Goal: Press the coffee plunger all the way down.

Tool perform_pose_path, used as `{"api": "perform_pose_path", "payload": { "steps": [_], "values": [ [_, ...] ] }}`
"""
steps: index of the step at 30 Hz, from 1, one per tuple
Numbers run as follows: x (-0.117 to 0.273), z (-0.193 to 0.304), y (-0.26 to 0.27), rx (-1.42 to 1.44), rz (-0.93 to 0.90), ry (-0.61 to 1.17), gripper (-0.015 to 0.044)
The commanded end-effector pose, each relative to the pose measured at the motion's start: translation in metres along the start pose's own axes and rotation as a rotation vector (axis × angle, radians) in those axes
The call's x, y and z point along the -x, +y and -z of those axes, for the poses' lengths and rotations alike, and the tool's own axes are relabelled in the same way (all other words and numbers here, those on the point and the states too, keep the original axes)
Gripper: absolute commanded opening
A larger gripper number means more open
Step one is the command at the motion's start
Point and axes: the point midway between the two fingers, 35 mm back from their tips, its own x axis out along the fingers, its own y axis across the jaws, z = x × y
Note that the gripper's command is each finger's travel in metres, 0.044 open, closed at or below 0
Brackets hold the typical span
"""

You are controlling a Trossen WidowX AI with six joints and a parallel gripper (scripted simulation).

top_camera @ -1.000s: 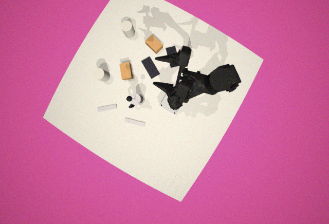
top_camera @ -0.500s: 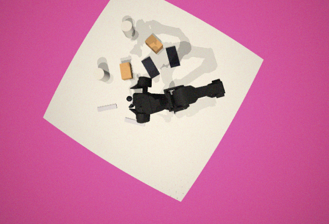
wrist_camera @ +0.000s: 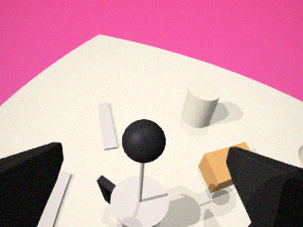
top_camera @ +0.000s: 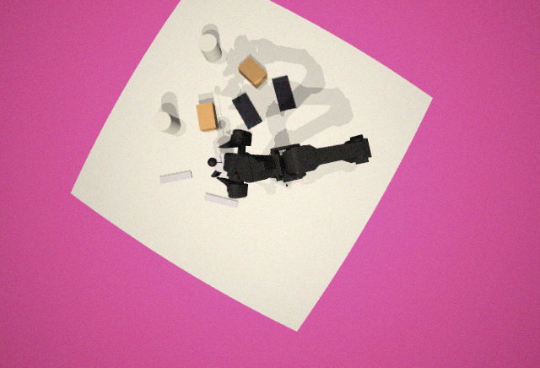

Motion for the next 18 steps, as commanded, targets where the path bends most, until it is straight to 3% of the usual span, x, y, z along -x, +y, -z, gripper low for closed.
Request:
{"api": "perform_pose_path", "payload": {
  "steps": [1, 18],
  "values": [
    [-0.005, 0.001, 0.001, 0.004, -0.003, 0.002, 0.044],
    [-0.032, 0.001, 0.001, 0.004, -0.003, 0.0, 0.044]
  ]
}}
